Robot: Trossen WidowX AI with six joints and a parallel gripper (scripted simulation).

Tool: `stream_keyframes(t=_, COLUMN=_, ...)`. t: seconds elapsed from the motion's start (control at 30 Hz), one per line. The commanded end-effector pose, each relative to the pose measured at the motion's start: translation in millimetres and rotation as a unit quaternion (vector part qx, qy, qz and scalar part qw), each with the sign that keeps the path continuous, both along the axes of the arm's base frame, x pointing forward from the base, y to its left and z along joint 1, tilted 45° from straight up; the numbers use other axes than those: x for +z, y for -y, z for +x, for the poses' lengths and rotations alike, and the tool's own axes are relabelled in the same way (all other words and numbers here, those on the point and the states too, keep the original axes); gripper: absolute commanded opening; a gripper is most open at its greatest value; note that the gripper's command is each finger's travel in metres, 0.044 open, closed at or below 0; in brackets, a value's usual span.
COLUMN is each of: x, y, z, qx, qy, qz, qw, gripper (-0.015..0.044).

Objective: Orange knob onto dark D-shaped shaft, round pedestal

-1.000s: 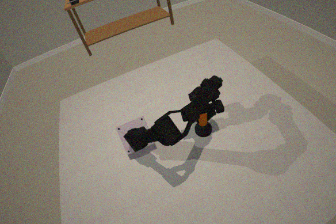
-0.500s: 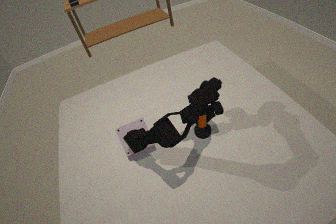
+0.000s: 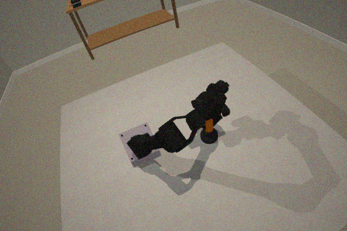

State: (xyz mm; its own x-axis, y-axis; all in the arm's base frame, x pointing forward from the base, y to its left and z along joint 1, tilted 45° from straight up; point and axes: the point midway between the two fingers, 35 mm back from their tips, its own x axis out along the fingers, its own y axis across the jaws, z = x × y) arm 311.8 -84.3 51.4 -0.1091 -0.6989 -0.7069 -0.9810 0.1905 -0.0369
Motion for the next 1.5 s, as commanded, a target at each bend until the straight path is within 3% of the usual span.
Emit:
stream_keyframes(t=0.0, x=0.5, y=-0.3, z=1.1, qx=0.011, qy=-0.007, qz=0.000, qw=1.000, gripper=0.0000)
stream_keyframes(t=0.87, x=1.7, y=-1.2, z=0.3, qx=0.011, qy=-0.007, qz=0.000, qw=1.000, gripper=0.0000)
stream_keyframes(t=1.1, x=1.1, y=-1.8, z=1.8, qx=0.081, qy=-0.077, qz=0.011, qw=0.994, gripper=0.0000)
stream_keyframes(t=1.47, x=-0.3, y=0.6, z=0.2, qx=0.085, qy=-0.081, qz=0.012, qw=0.993, gripper=0.0000)
